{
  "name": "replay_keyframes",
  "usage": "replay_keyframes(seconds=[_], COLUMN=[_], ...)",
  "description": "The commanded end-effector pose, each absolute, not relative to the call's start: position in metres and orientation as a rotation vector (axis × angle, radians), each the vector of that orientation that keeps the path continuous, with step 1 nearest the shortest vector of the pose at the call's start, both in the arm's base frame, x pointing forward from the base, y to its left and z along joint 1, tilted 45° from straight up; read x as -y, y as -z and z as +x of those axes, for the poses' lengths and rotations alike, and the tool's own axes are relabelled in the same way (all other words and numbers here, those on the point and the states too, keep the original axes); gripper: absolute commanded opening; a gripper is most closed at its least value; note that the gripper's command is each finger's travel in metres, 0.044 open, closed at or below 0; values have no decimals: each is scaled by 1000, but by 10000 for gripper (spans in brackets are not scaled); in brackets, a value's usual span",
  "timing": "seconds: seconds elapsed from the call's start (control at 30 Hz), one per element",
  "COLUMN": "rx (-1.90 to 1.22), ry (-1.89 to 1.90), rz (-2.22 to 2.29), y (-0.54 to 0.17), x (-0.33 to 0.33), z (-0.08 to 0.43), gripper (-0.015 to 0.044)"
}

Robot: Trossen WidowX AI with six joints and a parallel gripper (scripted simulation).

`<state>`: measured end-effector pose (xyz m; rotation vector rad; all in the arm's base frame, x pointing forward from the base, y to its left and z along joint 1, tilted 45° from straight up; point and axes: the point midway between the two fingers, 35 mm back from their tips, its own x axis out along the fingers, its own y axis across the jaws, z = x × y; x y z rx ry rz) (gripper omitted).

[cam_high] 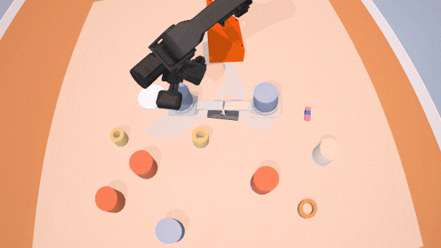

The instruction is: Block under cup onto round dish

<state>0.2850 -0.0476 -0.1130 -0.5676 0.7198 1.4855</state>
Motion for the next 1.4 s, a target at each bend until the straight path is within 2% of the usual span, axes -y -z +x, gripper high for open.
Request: replay_keyframes(seconds=[0.0,0.73,1.37], rx=[-723,-721,-721], ry=[-1492,-1493,-1493], rz=[-548,-546,-546], y=[120,141,141], x=[40,17,17], z=[280,277,277], gripper=[440,440,313])
